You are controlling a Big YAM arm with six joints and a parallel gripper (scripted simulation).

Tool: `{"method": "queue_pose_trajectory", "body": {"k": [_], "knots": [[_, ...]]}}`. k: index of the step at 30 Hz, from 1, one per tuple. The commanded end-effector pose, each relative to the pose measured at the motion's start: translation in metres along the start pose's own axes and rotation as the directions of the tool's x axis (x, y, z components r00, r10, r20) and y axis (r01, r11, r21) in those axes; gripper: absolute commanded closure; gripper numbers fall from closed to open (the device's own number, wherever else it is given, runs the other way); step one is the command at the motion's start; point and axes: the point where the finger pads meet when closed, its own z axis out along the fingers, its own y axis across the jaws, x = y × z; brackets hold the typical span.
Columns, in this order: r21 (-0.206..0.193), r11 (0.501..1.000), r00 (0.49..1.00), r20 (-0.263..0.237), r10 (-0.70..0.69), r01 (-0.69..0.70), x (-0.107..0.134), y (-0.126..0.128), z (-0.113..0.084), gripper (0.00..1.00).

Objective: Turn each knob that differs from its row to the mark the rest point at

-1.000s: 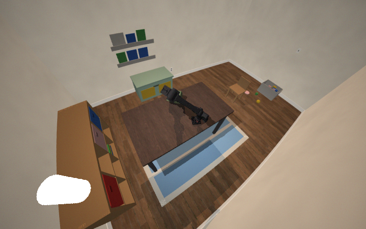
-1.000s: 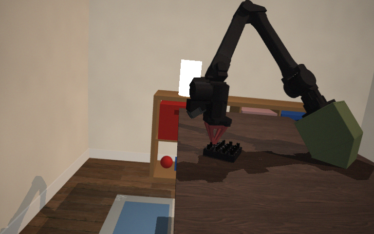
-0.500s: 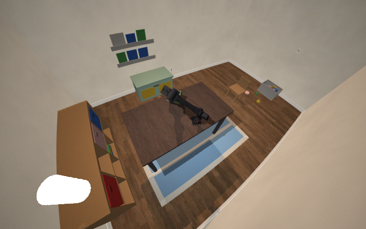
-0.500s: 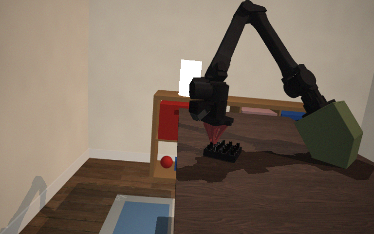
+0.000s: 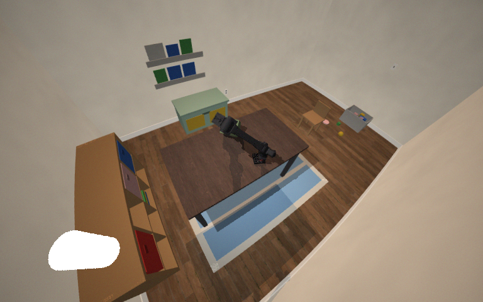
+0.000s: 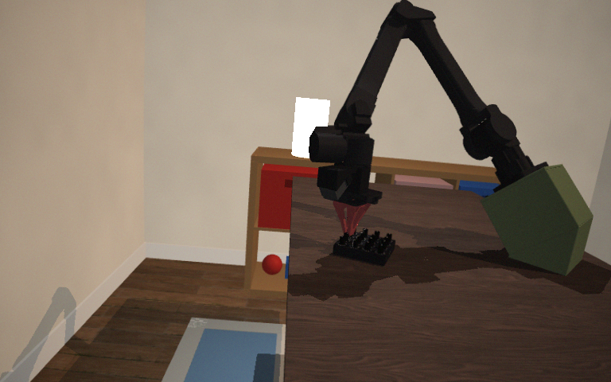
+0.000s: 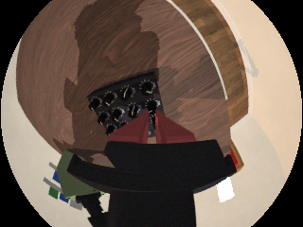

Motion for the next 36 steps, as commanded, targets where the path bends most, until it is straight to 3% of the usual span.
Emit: {"method": "queue_pose_trajectory", "body": {"k": [1, 17, 36], "knots": [[0.004, 0.997, 0.997, 0.013, -0.071, 0.071, -0.0095, -0.0156, 0.0029, 0.92], [0.006, 0.981, 0.981, 0.013, -0.196, 0.196, -0.0095, -0.0155, 0.0029, 0.92], [0.006, 0.976, 0.976, 0.013, -0.216, 0.216, -0.0095, -0.0154, 0.0029, 0.92]]}}
